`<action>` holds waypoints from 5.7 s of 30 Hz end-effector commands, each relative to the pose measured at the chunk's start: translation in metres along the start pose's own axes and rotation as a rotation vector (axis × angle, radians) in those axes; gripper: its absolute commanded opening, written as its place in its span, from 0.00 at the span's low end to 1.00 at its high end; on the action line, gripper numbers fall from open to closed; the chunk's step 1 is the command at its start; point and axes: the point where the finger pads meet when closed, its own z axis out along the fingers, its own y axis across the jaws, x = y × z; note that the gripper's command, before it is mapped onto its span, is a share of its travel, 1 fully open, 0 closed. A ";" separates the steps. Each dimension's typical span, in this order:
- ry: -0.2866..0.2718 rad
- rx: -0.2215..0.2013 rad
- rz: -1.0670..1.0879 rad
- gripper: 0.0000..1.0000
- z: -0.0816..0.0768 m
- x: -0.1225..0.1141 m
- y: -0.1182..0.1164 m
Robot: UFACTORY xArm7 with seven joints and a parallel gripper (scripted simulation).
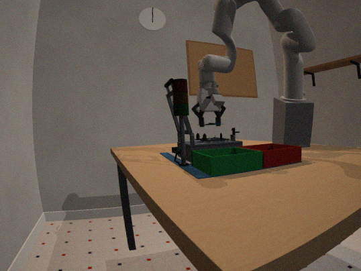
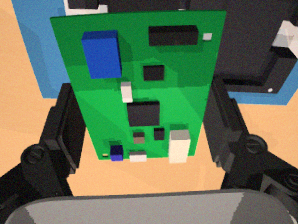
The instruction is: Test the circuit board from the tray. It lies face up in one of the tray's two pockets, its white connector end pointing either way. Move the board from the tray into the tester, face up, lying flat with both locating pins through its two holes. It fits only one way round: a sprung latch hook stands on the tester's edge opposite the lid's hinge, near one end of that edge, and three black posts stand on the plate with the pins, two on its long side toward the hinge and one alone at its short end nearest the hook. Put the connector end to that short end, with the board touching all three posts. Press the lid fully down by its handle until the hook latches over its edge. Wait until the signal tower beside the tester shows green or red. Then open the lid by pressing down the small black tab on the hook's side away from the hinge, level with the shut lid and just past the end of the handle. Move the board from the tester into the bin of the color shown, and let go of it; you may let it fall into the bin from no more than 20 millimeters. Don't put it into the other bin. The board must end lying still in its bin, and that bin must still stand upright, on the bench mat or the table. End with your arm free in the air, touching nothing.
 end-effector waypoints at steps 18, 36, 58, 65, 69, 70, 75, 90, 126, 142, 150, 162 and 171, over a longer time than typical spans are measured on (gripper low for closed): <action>-0.003 -0.004 -0.418 0.79 -0.001 -0.001 0.001; -0.004 -0.003 -0.979 0.79 -0.001 -0.001 0.001; -0.005 -0.001 -1.651 0.79 -0.001 -0.001 0.001; -0.005 -0.001 -1.902 0.79 -0.001 -0.001 0.001; -0.006 0.000 -2.043 0.79 -0.001 -0.001 0.001; -0.006 0.000 -2.078 0.79 -0.001 -0.001 0.001; -0.006 0.000 -2.192 0.79 -0.001 -0.001 0.001; -0.006 0.001 -2.630 0.79 -0.001 -0.001 0.001; -0.007 0.003 -3.042 0.79 -0.001 -0.001 0.001; -0.007 0.003 -3.044 0.79 -0.001 -0.001 0.001; -0.007 0.003 -3.044 0.79 -0.001 -0.001 0.001; -0.007 0.003 -3.044 0.79 -0.002 0.004 0.003; -0.007 0.003 -3.044 0.79 -0.003 0.018 0.010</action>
